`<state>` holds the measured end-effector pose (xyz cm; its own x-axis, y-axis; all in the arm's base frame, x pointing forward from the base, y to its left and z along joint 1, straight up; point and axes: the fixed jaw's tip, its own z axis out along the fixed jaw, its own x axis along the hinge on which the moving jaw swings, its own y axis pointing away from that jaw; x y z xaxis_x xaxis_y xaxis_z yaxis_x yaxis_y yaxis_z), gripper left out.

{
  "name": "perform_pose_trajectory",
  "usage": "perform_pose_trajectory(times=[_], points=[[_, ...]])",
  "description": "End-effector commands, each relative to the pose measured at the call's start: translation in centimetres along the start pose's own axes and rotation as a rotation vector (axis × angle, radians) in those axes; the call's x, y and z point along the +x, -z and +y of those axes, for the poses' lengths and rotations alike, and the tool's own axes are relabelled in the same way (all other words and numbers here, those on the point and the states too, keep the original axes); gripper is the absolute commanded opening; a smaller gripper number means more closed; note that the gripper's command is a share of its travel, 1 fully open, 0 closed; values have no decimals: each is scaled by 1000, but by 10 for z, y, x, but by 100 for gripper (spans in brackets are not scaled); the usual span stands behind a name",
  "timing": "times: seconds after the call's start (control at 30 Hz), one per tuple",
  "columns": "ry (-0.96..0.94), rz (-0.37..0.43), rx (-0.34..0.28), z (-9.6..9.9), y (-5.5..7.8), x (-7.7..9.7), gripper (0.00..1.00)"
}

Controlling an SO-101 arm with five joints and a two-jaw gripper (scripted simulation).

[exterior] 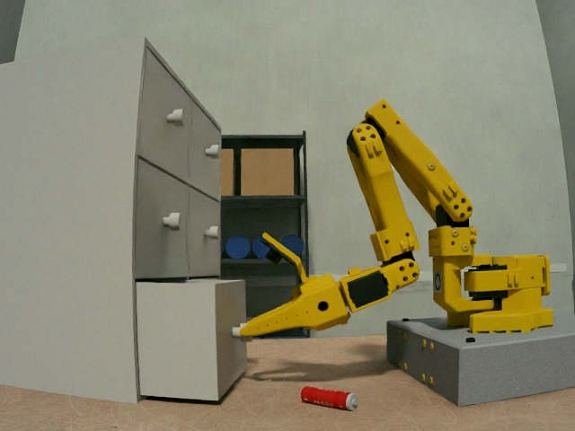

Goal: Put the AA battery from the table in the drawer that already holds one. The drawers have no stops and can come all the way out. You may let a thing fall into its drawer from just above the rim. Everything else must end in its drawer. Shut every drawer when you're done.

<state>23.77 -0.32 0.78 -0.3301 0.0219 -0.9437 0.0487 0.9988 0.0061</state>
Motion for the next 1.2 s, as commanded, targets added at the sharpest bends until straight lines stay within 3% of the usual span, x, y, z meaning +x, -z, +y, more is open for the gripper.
perform_pose_trajectory(times=[0.0,0.63,1.17], points=[[9,14,-21,5,4,4,0],[9,14,-22,5,4,4,0],[9,14,-22,5,4,4,12]])
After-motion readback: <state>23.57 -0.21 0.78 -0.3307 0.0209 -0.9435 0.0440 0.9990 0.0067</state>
